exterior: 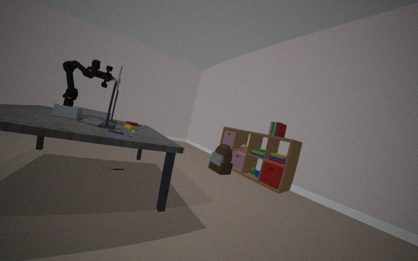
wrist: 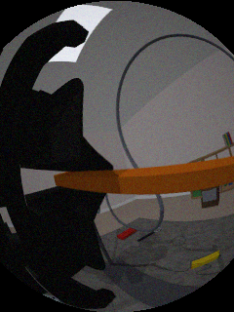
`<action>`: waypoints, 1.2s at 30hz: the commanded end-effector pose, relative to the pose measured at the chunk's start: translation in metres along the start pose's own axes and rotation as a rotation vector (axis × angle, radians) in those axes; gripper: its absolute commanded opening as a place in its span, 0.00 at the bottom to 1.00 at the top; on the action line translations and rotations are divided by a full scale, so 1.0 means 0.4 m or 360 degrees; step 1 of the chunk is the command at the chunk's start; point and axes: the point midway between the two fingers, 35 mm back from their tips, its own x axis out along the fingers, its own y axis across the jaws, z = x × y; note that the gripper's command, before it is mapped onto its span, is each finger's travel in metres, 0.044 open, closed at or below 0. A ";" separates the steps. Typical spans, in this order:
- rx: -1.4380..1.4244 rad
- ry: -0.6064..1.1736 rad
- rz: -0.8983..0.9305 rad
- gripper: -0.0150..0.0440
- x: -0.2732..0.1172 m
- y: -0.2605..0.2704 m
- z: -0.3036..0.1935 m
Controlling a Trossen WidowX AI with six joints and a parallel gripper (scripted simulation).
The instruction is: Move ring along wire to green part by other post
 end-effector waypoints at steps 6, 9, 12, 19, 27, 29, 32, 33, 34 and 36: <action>0.0250 -0.0107 0.0118 0.00 0.015 0.068 0.014; 0.0305 -0.0105 0.0147 0.00 0.012 0.086 0.018; 0.0349 -0.0100 0.0169 0.00 0.008 0.102 0.021; 0.0404 -0.0094 0.0193 0.00 0.000 0.130 0.030; 0.0367 -0.0097 0.0164 0.00 -0.003 0.140 0.034; 0.0354 -0.0098 0.0154 0.00 -0.004 0.141 0.034; 0.0323 -0.0101 0.0133 0.00 -0.004 0.141 0.034; 0.0309 -0.0102 0.0124 0.00 -0.004 0.141 0.034; 0.0295 -0.0104 0.0115 0.00 -0.004 0.141 0.034; 0.0268 -0.0107 0.0097 0.00 -0.003 0.140 0.034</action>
